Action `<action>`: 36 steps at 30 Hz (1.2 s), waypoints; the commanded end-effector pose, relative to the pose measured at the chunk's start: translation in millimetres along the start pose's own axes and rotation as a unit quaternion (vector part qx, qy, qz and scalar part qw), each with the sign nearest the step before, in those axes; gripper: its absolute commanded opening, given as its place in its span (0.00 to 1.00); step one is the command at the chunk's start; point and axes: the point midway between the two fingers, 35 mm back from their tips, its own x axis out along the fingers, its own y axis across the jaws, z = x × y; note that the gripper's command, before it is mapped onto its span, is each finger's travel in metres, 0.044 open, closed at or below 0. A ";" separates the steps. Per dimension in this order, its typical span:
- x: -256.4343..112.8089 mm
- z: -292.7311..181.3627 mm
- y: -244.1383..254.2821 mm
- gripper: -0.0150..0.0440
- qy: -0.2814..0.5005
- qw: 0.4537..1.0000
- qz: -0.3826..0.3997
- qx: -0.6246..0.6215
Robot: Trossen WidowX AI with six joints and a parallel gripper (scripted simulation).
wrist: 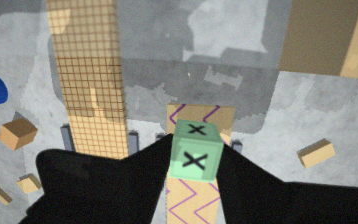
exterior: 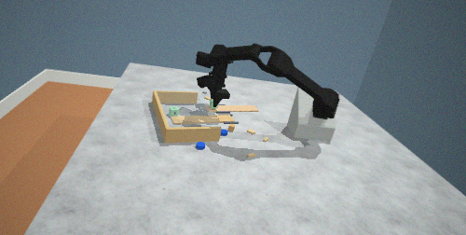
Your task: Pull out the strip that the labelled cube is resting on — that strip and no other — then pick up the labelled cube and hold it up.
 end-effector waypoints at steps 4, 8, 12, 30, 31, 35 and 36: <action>-17.4 -18.4 8.6 0.25 -0.001 1.000 -0.002 0.000; -25.4 -29.6 14.7 0.25 -0.001 1.000 -0.002 0.001; -32.4 -40.7 21.0 0.25 -0.001 1.000 -0.001 0.001; -35.1 -79.3 40.9 0.25 0.000 1.000 -0.001 0.003; -35.1 -82.1 42.4 0.25 0.000 1.000 -0.001 0.003; -34.8 -93.7 48.9 0.25 0.000 1.000 -0.001 0.003; -34.7 -96.6 50.6 0.25 0.001 1.000 -0.001 0.003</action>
